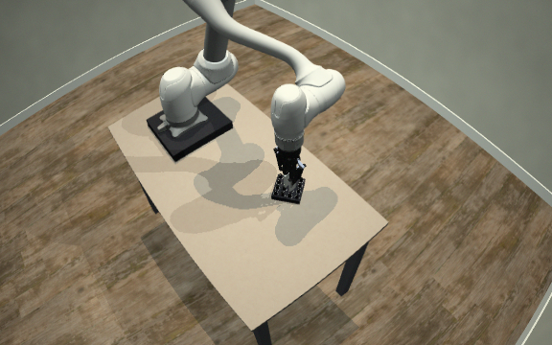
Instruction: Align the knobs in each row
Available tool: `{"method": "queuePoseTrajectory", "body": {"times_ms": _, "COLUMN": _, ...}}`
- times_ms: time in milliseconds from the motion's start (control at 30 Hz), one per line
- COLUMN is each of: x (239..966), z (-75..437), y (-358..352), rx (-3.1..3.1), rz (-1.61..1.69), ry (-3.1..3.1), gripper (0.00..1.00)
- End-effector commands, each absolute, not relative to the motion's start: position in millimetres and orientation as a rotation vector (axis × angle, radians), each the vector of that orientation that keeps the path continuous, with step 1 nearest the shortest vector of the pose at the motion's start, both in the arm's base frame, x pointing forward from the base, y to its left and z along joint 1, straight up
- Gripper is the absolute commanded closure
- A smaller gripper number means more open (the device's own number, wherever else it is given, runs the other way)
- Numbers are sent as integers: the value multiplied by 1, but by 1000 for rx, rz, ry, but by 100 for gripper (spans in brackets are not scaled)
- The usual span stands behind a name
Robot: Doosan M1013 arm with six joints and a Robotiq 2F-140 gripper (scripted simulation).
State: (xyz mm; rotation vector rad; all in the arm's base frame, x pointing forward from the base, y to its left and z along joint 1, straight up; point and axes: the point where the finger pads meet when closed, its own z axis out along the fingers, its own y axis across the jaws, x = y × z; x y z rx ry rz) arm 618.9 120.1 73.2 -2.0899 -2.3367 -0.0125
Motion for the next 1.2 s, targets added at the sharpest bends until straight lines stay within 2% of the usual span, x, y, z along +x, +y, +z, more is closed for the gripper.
{"method": "queuePoseTrajectory", "body": {"times_ms": 0, "x": 619, "z": 74, "y": 120, "rx": -2251, "rz": 0, "ry": -2193, "gripper": 88}}
{"method": "queuePoseTrajectory", "body": {"times_ms": 733, "x": 619, "z": 79, "y": 120, "rx": -2907, "rz": -1, "ry": -1193, "gripper": 88}}
{"method": "queuePoseTrajectory", "body": {"times_ms": 1167, "x": 619, "z": 79, "y": 120, "rx": -2942, "rz": -1, "ry": -1104, "gripper": 88}}
